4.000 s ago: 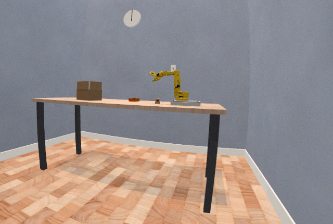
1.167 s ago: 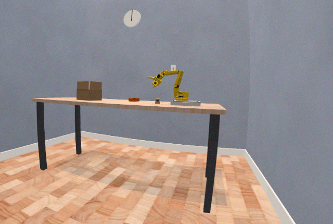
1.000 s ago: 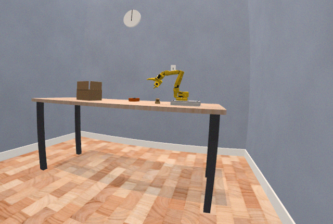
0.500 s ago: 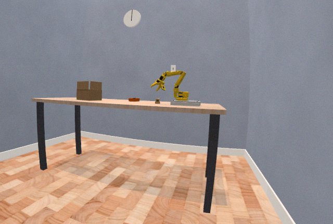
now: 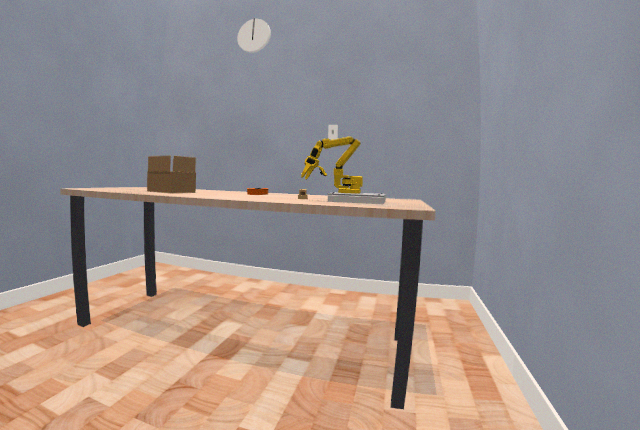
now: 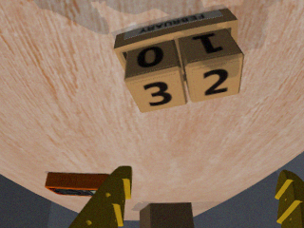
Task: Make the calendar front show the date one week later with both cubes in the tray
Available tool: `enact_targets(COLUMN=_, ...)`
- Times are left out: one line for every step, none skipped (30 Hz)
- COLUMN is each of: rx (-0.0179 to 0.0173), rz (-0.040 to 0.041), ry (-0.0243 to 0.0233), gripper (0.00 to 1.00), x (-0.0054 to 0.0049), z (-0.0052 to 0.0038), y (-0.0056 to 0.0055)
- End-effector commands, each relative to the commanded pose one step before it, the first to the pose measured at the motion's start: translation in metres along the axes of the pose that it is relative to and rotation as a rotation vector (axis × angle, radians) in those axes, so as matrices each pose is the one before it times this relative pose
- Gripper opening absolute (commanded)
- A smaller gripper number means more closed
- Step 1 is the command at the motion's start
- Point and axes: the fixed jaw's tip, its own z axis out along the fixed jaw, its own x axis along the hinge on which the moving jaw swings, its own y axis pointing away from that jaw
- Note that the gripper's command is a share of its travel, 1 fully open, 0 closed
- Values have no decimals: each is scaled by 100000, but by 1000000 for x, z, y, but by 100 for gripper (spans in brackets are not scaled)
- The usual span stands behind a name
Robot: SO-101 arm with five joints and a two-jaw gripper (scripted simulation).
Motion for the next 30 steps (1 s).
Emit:
enact_targets(rx=867, rz=-8845, ry=-2852, gripper=36, x=-8991, z=487, y=-3504)
enact_targets(rx=185, rz=-2520, ry=-723, gripper=36, x=-1865, z=312, y=-890)
enact_targets(rx=189, rz=-2394, ry=-685, gripper=35, x=-1752, z=311, y=-870)
enact_targets(rx=185, rz=-2263, ry=-640, gripper=35, x=-1635, z=301, y=-855)
enact_targets(rx=186, rz=-2134, ry=-602, gripper=34, x=-1528, z=295, y=-827)
enact_targets(rx=179, rz=-2009, ry=-564, gripper=34, x=-1418, z=287, y=-792)
enact_targets(rx=173, rz=-1877, ry=-526, gripper=33, x=-1315, z=278, y=-765)
enact_targets(rx=167, rz=-1751, ry=-487, gripper=33, x=-1216, z=261, y=-732)
enact_targets(rx=161, rz=-1626, ry=-449, gripper=32, x=-1114, z=247, y=-687)
enact_targets(rx=151, rz=-1500, ry=-411, gripper=32, x=-1020, z=239, y=-645)
enact_targets(rx=143, rz=-1378, ry=-380, gripper=32, x=-927, z=217, y=-605)
enact_targets(rx=133, rz=-1258, ry=-342, gripper=32, x=-844, z=201, y=-557)
enact_targets(rx=121, rz=-1142, ry=-311, gripper=31, x=-754, z=189, y=-510)
enact_targets(rx=112, rz=-1026, ry=-279, gripper=31, x=-677, z=172, y=-470)
enact_targets(rx=0, rz=0, ry=0, gripper=31, x=0, z=0, y=0)
enact_targets(rx=0, rz=0, ry=0, gripper=31, x=0, z=0, y=0)
enact_targets(rx=103, rz=-915, ry=-247, gripper=31, x=-601, z=151, y=-420)
enact_targets(rx=89, rz=-808, ry=-218, gripper=31, x=-524, z=140, y=-373)
enact_targets(rx=81, rz=-707, ry=-190, gripper=31, x=-457, z=122, y=-332)
enact_targets(rx=69, rz=-610, ry=-164, gripper=30, x=-397, z=103, y=-284)
enact_targets(rx=60, rz=-519, ry=-139, gripper=30, x=-332, z=90, y=-241)
enact_targets(rx=51, rz=-431, ry=-117, gripper=30, x=-273, z=76, y=-209)
enact_targets(rx=39, rz=-352, ry=-92, gripper=30, x=-228, z=63, y=-165)
enact_targets(rx=33, rz=-280, ry=-76, gripper=30, x=-176, z=49, y=-132)
enact_targets(rx=27, rz=-214, ry=-57, gripper=30, x=-136, z=36, y=-106)
enact_targets(rx=18, rz=-154, ry=-41, gripper=30, x=-96, z=28, y=-73)
enact_targets(rx=12, rz=-107, ry=-28, gripper=30, x=-68, z=21, y=-47)
enact_targets(rx=6, rz=-66, ry=-19, gripper=30, x=-45, z=8, y=-34)
enact_targets(rx=6, rz=-31, ry=-6, gripper=30, x=-16, z=7, y=-19)
enact_targets(rx=0, rz=-16, ry=-6, gripper=30, x=-12, z=6, y=-1)
